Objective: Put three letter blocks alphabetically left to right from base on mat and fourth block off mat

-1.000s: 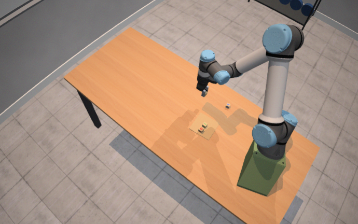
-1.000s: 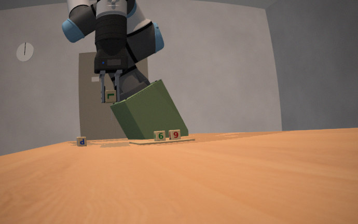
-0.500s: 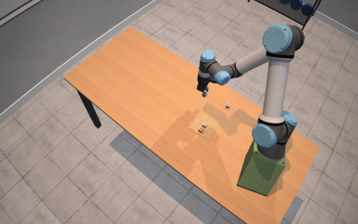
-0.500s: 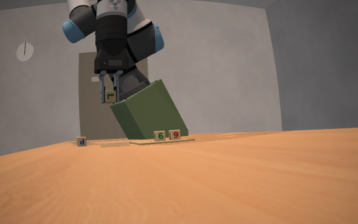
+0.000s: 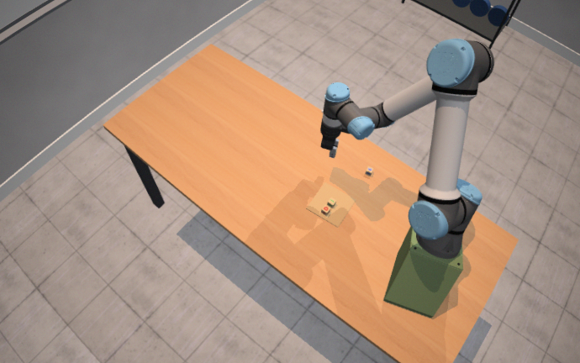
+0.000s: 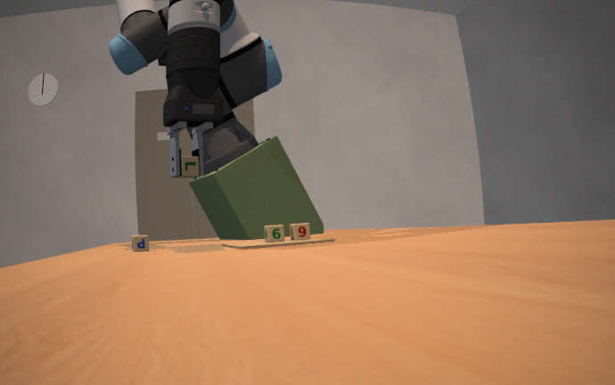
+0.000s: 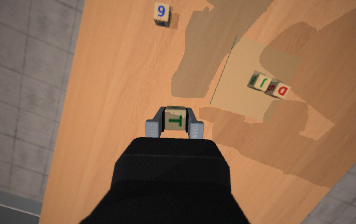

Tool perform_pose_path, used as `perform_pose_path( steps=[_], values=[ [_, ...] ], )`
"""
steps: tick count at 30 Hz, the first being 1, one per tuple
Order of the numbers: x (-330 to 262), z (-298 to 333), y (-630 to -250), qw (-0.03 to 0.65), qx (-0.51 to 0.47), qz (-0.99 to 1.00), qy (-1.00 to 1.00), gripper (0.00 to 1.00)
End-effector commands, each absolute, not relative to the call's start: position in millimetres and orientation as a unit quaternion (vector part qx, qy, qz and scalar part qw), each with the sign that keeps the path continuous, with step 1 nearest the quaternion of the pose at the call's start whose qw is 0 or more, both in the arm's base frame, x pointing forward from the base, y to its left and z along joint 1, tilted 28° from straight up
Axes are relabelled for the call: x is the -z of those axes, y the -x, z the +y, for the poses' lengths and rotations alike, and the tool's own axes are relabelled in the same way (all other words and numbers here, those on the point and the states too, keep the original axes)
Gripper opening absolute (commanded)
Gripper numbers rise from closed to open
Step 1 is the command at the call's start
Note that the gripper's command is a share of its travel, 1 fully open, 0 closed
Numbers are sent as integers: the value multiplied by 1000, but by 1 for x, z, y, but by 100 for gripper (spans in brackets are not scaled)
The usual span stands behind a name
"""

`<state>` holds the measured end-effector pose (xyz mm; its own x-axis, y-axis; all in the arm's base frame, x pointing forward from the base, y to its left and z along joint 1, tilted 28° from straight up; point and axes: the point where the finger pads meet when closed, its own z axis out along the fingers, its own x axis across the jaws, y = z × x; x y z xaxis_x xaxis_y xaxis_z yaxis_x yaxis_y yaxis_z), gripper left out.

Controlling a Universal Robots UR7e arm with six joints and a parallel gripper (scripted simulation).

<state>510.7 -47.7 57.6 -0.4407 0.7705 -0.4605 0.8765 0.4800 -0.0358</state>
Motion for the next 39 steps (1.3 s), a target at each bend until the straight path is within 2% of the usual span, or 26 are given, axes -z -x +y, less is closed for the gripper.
perform_pose_path(
  steps=[1,39],
  values=[
    [-59,-48,-508,187,148,869,-433,49],
    [-59,-50,-502,118,208,968,-75,49]
  ],
)
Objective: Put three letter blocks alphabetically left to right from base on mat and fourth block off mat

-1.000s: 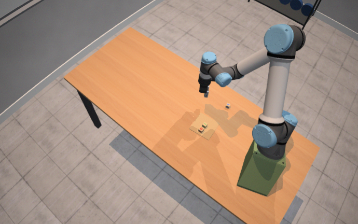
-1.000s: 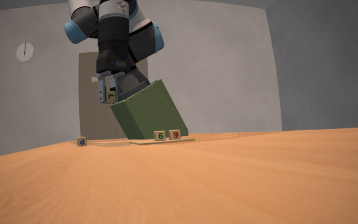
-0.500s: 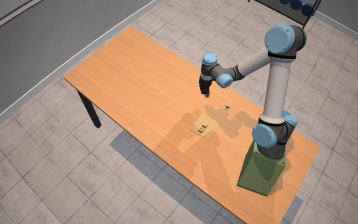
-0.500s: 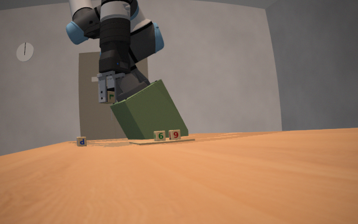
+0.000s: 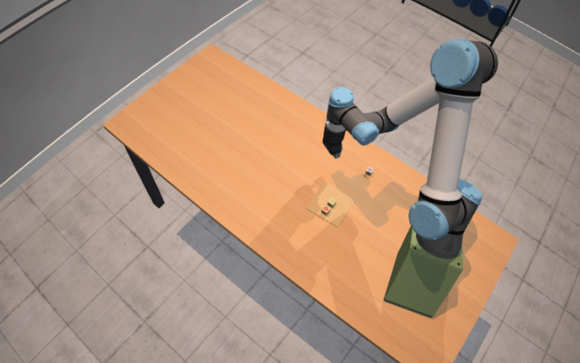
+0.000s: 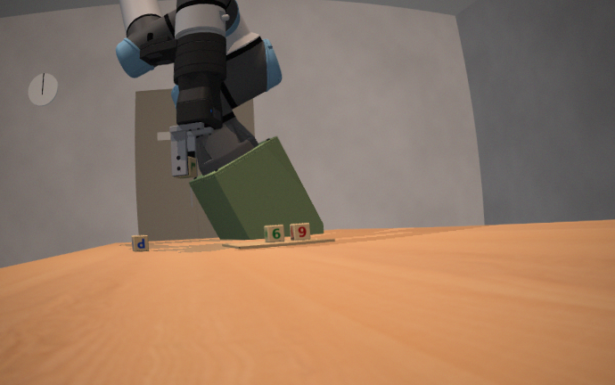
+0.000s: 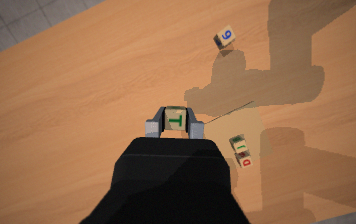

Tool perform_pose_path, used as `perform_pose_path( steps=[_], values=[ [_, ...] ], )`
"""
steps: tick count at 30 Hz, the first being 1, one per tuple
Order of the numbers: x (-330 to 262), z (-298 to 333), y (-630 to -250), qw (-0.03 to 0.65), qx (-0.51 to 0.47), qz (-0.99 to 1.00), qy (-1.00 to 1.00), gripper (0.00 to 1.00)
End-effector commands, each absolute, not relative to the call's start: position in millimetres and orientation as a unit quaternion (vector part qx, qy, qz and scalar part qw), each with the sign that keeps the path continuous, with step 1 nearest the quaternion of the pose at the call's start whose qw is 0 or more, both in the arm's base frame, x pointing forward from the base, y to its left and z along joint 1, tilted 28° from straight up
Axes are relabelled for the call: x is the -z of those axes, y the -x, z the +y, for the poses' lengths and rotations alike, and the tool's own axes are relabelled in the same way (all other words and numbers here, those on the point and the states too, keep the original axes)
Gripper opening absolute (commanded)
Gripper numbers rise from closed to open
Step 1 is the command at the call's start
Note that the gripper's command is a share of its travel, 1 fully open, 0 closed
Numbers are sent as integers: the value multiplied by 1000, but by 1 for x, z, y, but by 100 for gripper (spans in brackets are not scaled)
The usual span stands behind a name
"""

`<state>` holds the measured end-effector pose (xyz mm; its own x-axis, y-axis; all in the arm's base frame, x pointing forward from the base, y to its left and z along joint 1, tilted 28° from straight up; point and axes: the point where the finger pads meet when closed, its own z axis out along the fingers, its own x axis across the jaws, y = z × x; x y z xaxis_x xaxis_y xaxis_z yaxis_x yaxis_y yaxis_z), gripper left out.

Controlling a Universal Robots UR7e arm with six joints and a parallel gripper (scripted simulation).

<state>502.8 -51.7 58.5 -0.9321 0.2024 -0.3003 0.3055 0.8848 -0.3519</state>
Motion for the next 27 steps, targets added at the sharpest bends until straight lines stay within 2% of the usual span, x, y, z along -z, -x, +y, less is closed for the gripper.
perform_pose_path(
  steps=[1,27],
  values=[
    [-59,-50,-502,116,209,969,-65,49],
    [-56,-44,-500,58,232,952,189,49]
  ],
)
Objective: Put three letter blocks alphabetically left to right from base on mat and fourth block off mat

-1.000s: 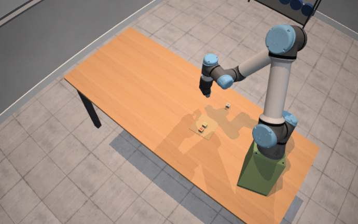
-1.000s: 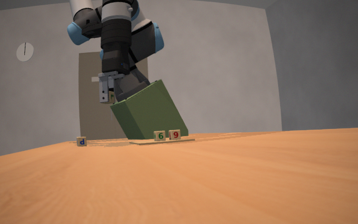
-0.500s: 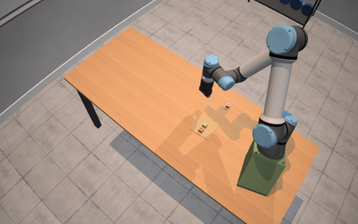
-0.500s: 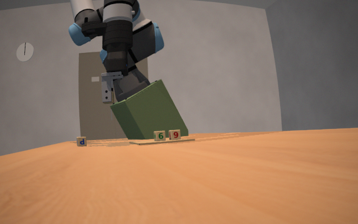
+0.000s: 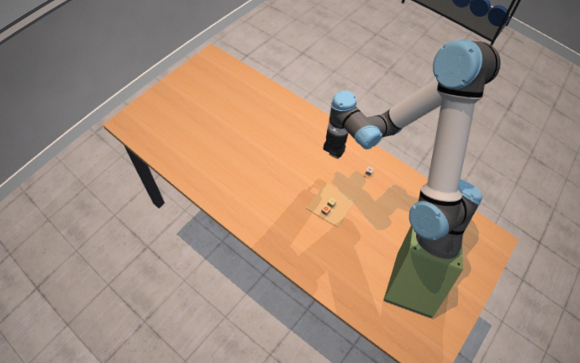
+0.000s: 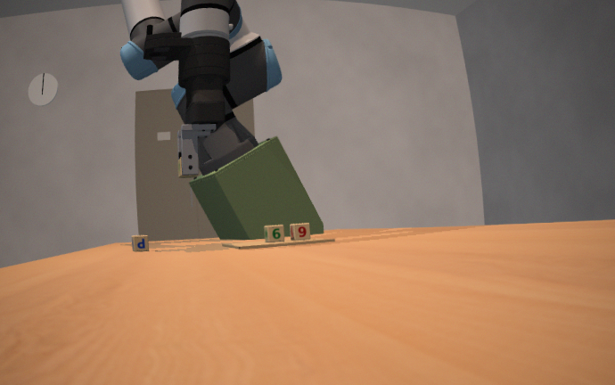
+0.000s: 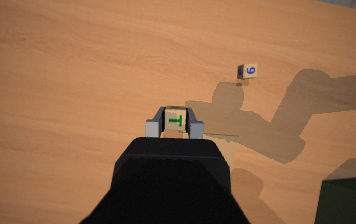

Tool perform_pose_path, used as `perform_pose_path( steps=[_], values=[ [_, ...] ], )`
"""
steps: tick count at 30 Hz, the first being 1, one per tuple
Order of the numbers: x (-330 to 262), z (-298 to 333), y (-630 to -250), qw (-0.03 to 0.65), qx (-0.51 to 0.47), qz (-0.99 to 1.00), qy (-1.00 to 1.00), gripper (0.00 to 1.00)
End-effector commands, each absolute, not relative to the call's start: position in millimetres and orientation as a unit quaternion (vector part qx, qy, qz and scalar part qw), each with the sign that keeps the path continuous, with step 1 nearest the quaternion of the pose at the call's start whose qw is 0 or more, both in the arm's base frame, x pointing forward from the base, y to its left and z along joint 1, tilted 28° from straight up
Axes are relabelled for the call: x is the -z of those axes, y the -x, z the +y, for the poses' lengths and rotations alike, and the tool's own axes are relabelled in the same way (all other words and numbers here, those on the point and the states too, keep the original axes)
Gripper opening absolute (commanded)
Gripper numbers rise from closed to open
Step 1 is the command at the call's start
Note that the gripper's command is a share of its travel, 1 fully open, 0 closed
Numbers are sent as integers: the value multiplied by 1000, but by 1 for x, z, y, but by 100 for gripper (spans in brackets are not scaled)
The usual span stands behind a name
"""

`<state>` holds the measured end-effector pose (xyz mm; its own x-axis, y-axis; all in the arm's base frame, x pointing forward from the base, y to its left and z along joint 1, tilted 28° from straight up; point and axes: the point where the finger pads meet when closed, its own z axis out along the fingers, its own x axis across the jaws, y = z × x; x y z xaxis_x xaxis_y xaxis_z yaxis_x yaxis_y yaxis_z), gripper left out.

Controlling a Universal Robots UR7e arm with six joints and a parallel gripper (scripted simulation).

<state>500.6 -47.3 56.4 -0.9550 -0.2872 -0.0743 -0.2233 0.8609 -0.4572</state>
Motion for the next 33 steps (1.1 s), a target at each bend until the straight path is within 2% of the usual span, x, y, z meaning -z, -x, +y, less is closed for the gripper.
perform_pose_path(
  steps=[1,33],
  values=[
    [-56,-44,-500,55,233,950,199,49],
    [-48,-29,-493,-22,239,836,494,49]
  ],
)
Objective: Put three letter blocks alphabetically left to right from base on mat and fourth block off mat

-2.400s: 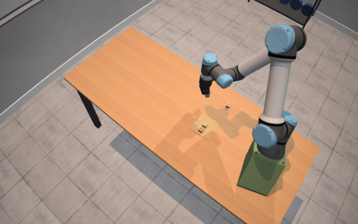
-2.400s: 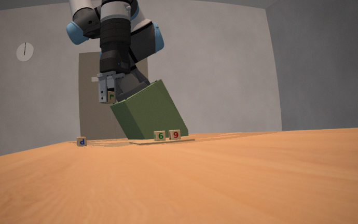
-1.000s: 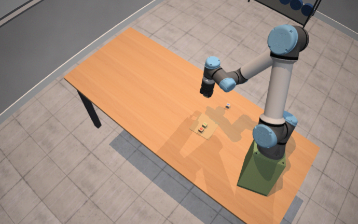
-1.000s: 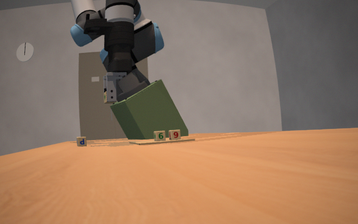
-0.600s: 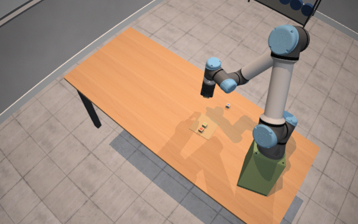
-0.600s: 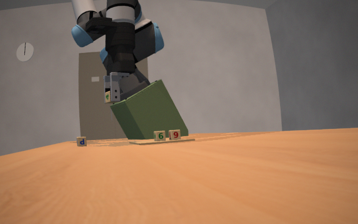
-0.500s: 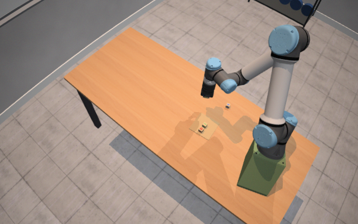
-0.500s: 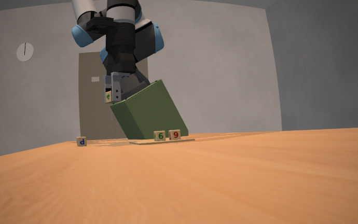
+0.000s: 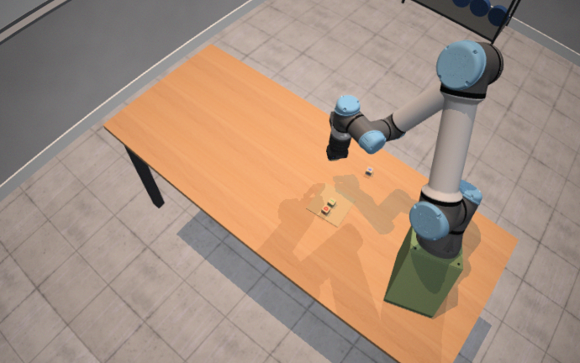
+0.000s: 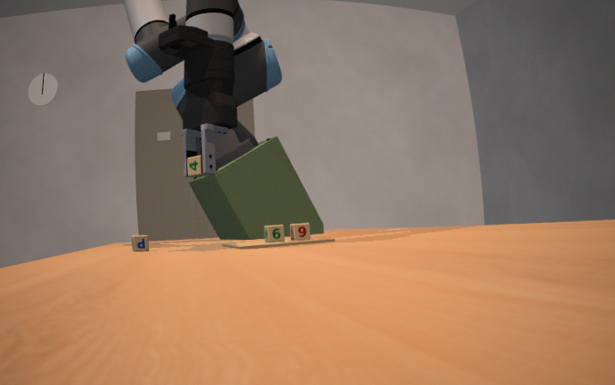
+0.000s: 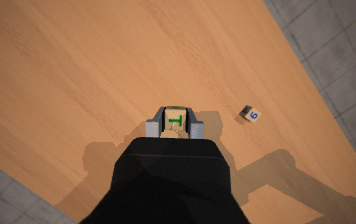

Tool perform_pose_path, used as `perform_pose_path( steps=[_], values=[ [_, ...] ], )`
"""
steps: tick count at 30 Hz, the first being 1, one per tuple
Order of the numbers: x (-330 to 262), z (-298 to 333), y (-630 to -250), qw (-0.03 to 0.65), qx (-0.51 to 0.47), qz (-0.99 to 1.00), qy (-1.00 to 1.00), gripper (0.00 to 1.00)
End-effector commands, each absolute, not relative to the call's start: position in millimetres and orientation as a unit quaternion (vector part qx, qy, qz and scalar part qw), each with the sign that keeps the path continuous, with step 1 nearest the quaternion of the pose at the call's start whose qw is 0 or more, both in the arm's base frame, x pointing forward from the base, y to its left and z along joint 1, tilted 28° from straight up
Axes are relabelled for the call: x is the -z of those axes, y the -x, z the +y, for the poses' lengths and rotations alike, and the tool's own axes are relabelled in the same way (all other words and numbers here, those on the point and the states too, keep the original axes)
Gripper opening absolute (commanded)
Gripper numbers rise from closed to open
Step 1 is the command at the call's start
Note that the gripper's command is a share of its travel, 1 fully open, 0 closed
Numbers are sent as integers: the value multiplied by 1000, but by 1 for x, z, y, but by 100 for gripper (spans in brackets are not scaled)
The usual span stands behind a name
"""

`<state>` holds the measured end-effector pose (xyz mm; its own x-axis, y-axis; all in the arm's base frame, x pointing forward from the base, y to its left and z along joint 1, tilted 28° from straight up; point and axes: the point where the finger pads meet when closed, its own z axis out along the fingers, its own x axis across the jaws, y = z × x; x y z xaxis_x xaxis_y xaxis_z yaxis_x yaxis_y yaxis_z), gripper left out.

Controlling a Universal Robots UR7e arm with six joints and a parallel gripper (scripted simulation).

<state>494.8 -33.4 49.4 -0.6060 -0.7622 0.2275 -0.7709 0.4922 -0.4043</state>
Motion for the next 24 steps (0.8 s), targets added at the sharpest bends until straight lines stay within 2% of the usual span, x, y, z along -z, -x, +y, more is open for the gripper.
perform_pose_path(
  steps=[1,24],
  values=[
    [-48,-29,-492,25,-238,-830,-503,49],
    [-40,-15,-482,80,-226,-689,-684,49]
  ],
)
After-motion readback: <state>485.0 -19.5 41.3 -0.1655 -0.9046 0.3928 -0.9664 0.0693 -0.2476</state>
